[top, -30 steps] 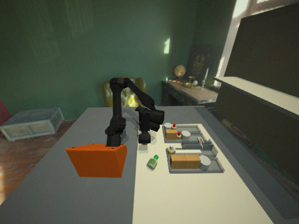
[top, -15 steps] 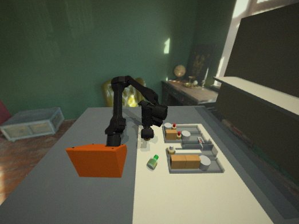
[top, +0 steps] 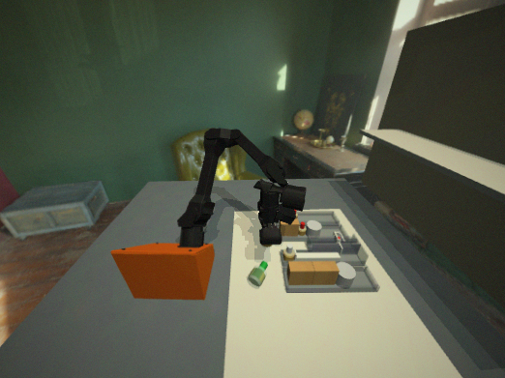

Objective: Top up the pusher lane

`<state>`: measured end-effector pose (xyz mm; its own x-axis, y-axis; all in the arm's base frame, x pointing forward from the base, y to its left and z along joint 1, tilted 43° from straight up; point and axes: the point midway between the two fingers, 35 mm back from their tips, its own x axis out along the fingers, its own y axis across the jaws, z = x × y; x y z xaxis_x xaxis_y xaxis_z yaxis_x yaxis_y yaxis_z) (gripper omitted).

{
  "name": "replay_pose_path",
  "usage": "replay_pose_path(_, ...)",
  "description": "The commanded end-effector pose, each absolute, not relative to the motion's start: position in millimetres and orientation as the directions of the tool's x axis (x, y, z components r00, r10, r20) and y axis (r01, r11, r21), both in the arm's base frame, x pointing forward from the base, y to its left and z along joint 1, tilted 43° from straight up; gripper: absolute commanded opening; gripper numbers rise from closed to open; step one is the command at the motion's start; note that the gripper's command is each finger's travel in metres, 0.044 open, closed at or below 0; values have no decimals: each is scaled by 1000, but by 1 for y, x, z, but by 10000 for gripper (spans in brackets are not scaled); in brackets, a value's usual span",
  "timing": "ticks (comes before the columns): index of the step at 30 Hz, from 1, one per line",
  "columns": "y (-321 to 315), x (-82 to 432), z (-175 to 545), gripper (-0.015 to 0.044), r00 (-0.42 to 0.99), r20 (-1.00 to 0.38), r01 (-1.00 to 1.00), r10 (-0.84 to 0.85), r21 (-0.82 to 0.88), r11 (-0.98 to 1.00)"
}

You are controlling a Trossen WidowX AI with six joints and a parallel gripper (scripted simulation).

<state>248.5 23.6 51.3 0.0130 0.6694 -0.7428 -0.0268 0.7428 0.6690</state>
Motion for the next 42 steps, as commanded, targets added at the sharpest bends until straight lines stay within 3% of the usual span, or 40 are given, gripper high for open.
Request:
replay_pose_path(1,27,264,44,0,18,-740,-21,672,672,740)
replay_pose_path(42,49,294,14,0,21,-737,-16,676,675,737)
